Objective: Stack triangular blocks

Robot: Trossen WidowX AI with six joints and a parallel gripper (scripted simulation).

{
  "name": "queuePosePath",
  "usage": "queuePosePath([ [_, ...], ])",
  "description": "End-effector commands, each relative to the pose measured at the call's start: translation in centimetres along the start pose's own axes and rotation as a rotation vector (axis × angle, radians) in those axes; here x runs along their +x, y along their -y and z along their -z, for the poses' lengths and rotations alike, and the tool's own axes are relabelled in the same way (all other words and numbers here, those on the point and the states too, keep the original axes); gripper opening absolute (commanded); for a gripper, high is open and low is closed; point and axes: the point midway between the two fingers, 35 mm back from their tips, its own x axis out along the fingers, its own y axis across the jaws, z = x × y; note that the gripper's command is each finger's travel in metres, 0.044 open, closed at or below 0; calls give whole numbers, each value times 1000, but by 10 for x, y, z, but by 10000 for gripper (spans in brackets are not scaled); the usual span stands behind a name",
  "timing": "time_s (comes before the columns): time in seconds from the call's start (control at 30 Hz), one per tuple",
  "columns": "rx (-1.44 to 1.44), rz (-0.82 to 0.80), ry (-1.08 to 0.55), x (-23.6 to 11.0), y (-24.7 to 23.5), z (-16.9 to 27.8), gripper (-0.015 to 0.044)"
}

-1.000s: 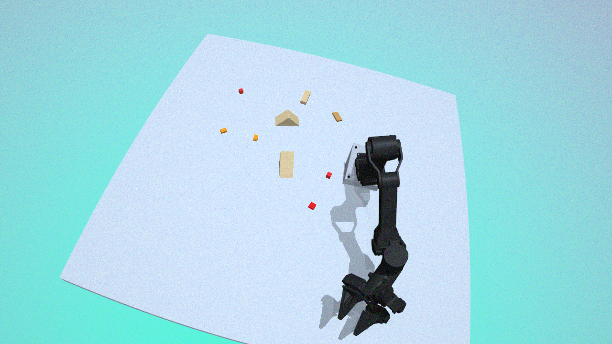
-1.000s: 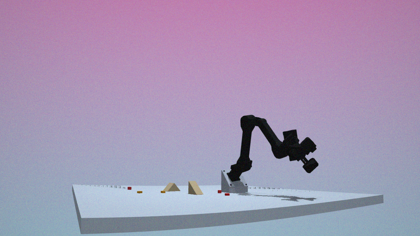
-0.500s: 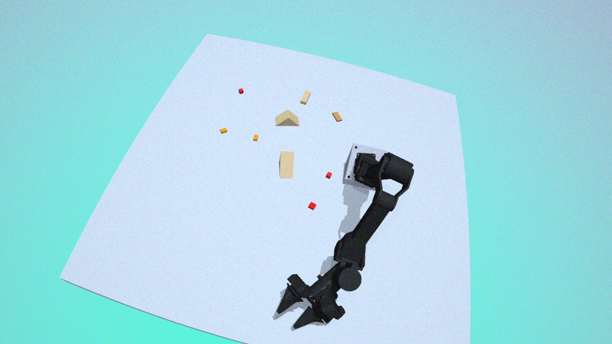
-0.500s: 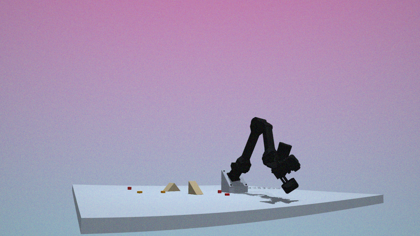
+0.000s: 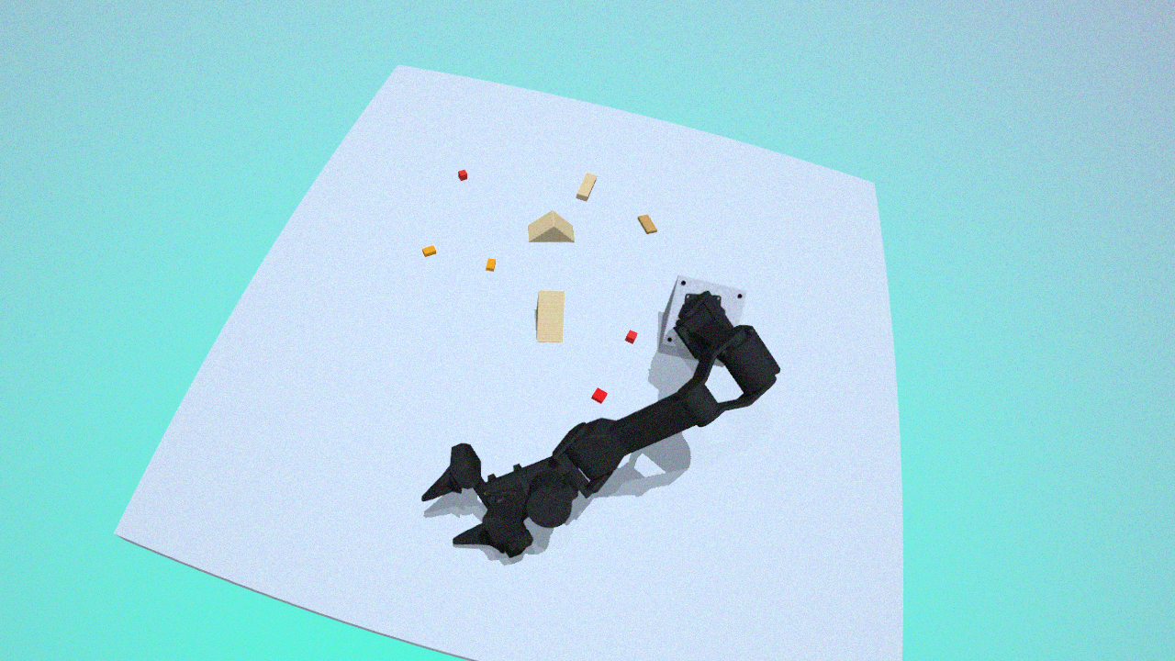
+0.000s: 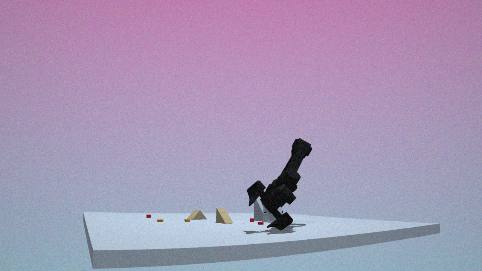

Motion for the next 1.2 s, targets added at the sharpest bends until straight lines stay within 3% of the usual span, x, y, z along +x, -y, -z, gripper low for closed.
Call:
queuePosePath([
  [0.0,93,37,-139,16,41,53,440],
  [0.23,270,99,-350,20,96,137,440],
  [0.53,559,219,-605,-9,160,244,440],
  [0.9,1267,506,-921,-111,219,381,440],
  [1.17,1997,817,-990,-212,232,455,440],
])
